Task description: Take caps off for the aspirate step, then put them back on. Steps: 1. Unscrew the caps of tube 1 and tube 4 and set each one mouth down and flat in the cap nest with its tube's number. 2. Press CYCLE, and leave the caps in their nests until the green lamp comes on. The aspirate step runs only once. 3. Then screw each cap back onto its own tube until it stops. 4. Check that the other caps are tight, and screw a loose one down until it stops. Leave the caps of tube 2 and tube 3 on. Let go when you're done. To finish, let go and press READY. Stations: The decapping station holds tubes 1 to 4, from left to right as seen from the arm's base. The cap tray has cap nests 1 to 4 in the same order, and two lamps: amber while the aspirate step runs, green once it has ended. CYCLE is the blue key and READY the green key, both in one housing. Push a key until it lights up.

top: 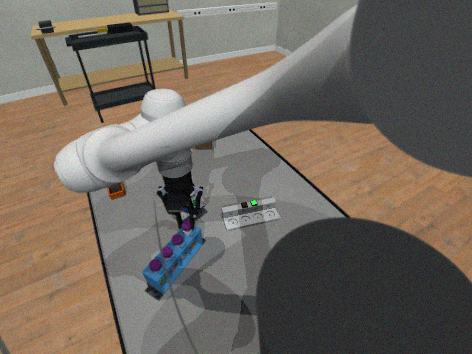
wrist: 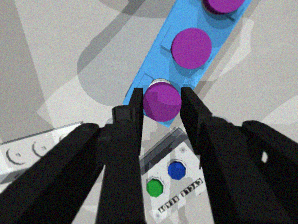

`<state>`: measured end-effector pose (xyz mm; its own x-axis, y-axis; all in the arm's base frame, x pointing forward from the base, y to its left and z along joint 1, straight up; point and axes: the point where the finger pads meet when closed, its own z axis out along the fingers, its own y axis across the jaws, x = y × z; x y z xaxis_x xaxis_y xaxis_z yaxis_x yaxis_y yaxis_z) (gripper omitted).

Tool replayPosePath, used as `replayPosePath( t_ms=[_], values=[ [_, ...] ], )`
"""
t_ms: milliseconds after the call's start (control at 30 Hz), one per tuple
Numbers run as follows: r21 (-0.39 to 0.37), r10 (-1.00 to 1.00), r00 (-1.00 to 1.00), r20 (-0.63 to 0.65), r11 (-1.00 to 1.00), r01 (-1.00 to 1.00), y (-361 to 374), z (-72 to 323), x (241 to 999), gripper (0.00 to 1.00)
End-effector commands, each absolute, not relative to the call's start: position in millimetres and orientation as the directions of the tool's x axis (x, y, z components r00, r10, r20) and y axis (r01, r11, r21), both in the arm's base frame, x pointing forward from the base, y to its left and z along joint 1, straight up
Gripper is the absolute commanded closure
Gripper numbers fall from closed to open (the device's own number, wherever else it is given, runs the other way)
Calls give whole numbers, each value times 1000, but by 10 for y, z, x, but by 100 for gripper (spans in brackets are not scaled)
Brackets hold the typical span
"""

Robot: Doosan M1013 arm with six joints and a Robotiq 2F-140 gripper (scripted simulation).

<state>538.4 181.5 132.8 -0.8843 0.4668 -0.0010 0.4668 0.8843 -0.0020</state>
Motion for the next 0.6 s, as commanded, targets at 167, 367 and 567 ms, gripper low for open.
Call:
replayPosePath(
  t_ms=[167, 367, 567],
  values=[
    [-1, 467, -884, -2, 884, 467, 1817, 1313, 5389, 70],
    [-1, 467, -884, -2, 884, 467, 1817, 1303, 5389, 70],
    [-1, 467, -884, -2, 884, 467, 1817, 1273, 5389, 70]
  ],
)
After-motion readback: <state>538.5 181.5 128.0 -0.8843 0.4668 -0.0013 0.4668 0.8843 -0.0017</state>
